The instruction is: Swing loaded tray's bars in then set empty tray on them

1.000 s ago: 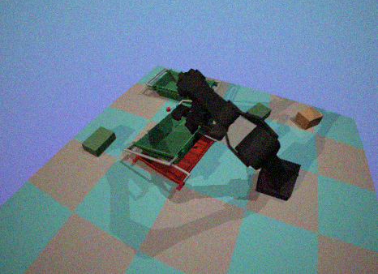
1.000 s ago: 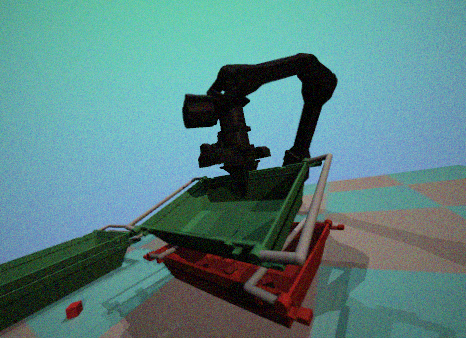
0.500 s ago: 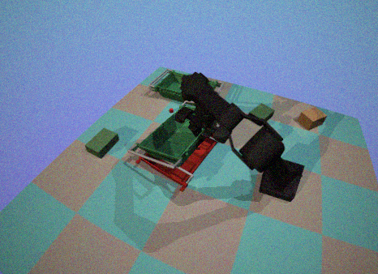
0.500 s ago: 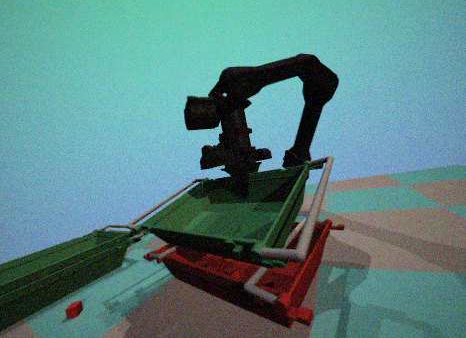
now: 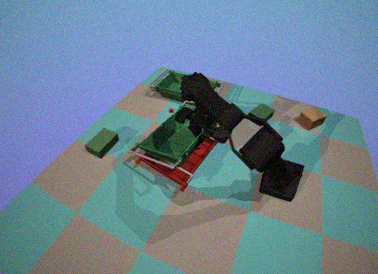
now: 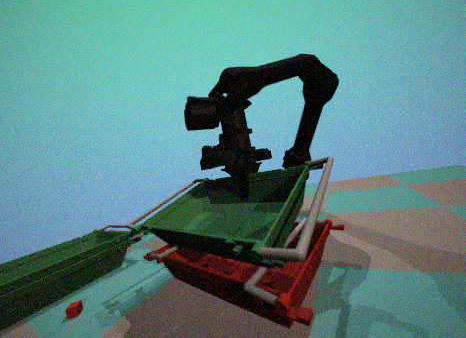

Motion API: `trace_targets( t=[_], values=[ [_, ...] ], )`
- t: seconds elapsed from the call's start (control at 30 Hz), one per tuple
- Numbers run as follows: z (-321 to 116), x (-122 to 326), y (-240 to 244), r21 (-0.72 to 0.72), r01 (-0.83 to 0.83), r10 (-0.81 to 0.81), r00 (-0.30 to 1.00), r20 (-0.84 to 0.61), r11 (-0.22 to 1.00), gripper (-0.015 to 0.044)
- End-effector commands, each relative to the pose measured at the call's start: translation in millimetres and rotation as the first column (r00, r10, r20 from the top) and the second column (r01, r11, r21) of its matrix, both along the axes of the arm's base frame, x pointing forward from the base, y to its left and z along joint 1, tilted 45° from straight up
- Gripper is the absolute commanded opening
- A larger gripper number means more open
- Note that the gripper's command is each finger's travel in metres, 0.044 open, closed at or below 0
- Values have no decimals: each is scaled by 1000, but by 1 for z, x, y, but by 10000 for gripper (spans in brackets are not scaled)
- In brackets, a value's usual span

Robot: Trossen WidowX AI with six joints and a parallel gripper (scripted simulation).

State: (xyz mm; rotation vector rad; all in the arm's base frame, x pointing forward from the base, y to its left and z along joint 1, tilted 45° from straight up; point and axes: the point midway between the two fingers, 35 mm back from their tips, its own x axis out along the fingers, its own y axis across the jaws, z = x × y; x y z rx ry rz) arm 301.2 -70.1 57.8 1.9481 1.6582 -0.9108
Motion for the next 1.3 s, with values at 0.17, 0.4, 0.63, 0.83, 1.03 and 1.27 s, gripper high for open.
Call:
trace_targets(
  t=[0.17, 0.4, 0.63, 0.83, 1.03, 1.27],
  values=[
    [-2, -3, 7, 7, -16, 16, 1000, -18, 1000, 0],
    [-2, -3, 7, 7, -16, 16, 1000, -18, 1000, 0],
    [-2, -3, 7, 7, -16, 16, 1000, -18, 1000, 0],
    [-2, -3, 7, 7, -16, 16, 1000, -18, 1000, 0],
    [-2, -3, 7, 7, -16, 16, 1000, -18, 1000, 0],
    [-4, -3, 8, 4, -9, 9, 1000, -10, 1000, 0]
  ],
)
